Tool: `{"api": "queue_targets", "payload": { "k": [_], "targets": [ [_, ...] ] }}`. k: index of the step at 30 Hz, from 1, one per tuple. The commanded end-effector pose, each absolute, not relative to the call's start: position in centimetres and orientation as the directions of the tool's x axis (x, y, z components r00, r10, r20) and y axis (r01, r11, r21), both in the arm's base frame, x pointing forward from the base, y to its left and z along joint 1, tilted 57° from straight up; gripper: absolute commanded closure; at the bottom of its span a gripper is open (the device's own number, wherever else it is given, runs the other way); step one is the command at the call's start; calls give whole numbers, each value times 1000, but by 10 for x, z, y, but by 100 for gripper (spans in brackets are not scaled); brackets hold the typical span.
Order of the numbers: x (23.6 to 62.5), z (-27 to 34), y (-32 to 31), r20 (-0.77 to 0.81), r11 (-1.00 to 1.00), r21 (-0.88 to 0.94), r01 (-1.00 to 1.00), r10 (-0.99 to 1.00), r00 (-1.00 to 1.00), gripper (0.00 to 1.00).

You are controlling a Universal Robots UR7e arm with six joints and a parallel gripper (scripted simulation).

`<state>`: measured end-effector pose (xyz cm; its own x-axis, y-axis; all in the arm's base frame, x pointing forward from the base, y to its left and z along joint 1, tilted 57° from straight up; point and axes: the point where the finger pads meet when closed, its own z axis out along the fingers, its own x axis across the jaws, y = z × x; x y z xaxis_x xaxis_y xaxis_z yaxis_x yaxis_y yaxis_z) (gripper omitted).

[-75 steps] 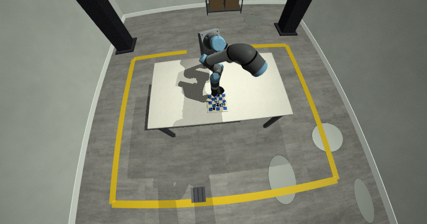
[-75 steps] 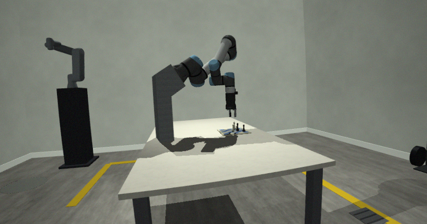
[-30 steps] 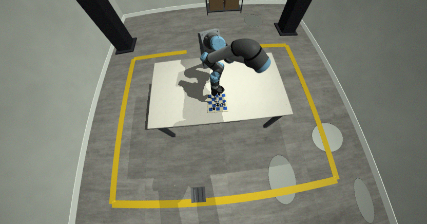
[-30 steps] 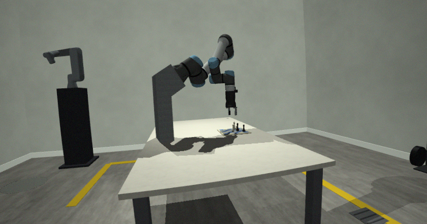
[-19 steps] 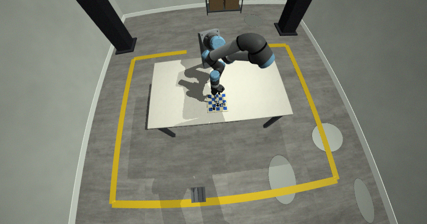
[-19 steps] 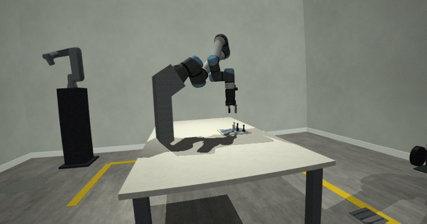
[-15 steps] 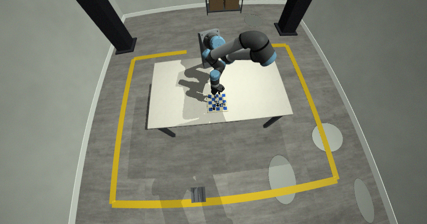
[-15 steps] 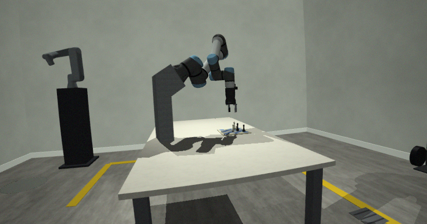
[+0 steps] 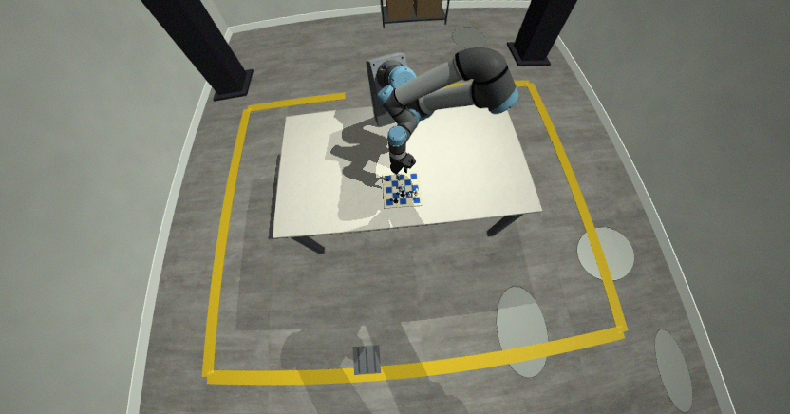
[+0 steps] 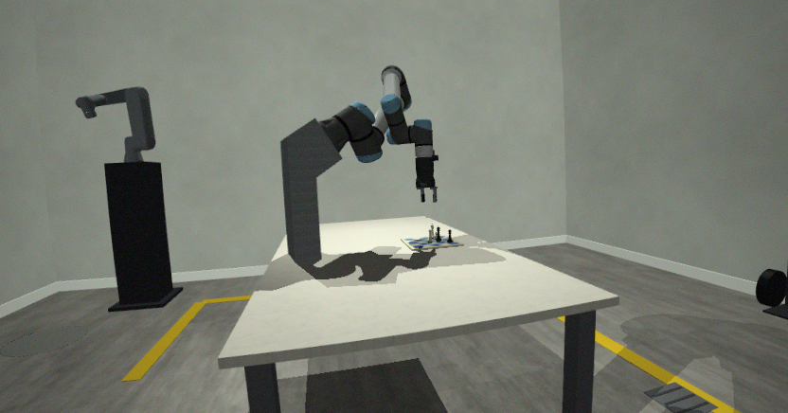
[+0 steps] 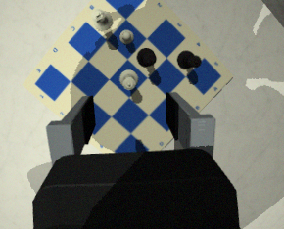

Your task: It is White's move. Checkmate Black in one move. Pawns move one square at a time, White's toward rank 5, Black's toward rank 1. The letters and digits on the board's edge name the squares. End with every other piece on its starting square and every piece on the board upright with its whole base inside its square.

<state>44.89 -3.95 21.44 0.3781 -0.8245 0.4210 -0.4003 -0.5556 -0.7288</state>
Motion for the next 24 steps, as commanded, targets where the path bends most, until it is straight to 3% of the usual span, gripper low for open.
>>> {"api": "queue_targets", "payload": {
  "k": [1,24],
  "targets": [
    [446,217,-40,421,-556,-729,-400,-824,378,0],
    [443,218,-40,421,-556,-729,-400,-824,378,0]
  ]
}}
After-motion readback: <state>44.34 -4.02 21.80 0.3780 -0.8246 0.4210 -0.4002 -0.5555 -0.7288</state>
